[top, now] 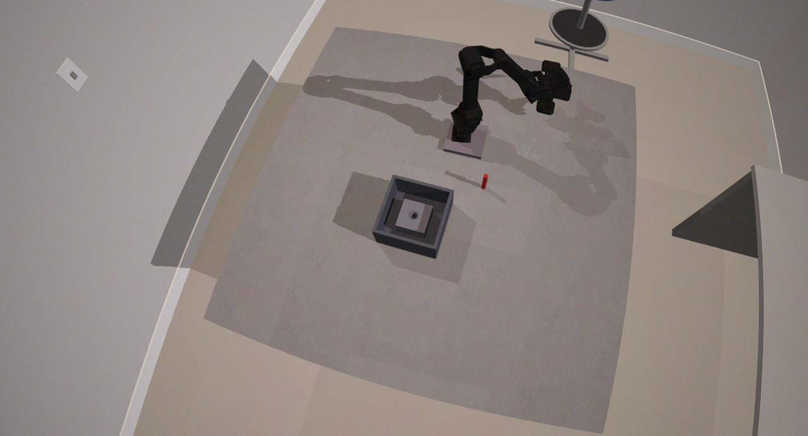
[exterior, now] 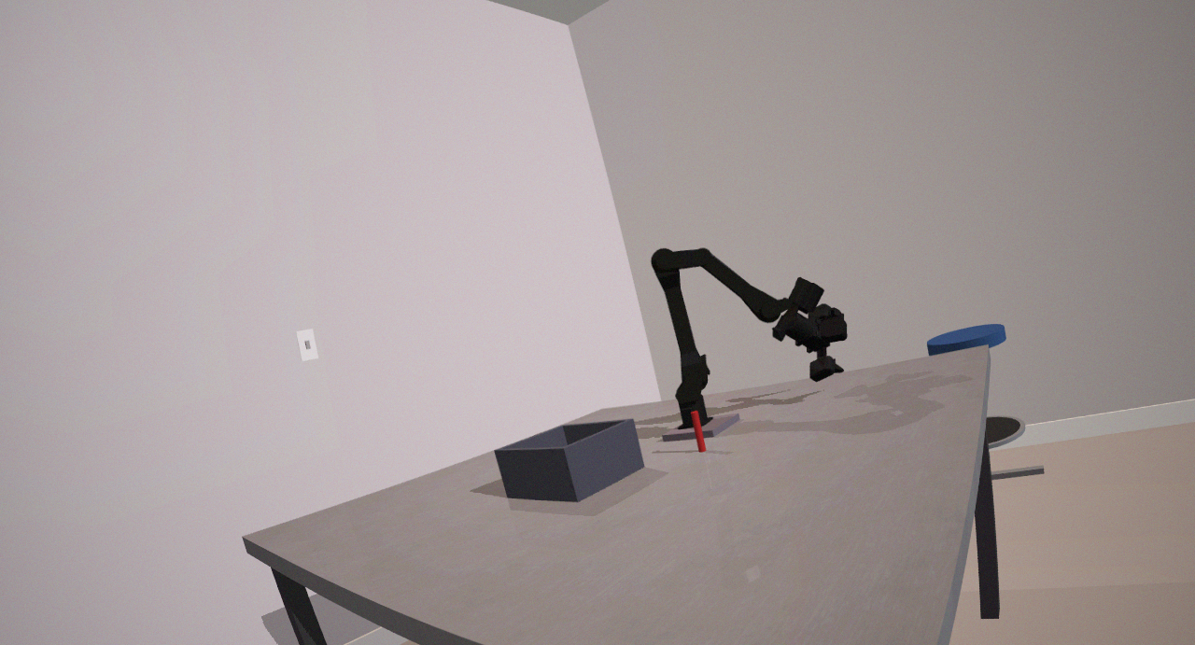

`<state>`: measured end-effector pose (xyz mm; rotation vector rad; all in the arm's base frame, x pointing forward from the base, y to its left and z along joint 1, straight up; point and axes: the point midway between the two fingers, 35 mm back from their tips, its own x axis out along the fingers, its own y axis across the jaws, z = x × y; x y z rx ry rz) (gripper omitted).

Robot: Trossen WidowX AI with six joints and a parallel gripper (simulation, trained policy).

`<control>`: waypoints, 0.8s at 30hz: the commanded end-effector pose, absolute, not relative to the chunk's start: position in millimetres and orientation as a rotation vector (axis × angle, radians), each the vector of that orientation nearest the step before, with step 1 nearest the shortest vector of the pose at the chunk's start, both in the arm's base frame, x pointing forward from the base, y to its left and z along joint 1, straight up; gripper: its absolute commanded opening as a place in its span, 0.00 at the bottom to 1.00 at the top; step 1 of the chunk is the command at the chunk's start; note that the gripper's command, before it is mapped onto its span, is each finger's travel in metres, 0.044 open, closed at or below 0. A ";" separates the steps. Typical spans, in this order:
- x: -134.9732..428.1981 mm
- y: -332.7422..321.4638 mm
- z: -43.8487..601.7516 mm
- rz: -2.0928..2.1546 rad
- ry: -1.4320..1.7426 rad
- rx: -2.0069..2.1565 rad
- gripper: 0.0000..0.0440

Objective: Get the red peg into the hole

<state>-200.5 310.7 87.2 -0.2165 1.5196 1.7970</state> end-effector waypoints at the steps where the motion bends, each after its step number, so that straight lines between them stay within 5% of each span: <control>1: -174.5 316.0 84.2 1.674 1.526 -0.200 1.00; 24: 2.9 288.2 75.7 0.800 1.554 -0.072 1.00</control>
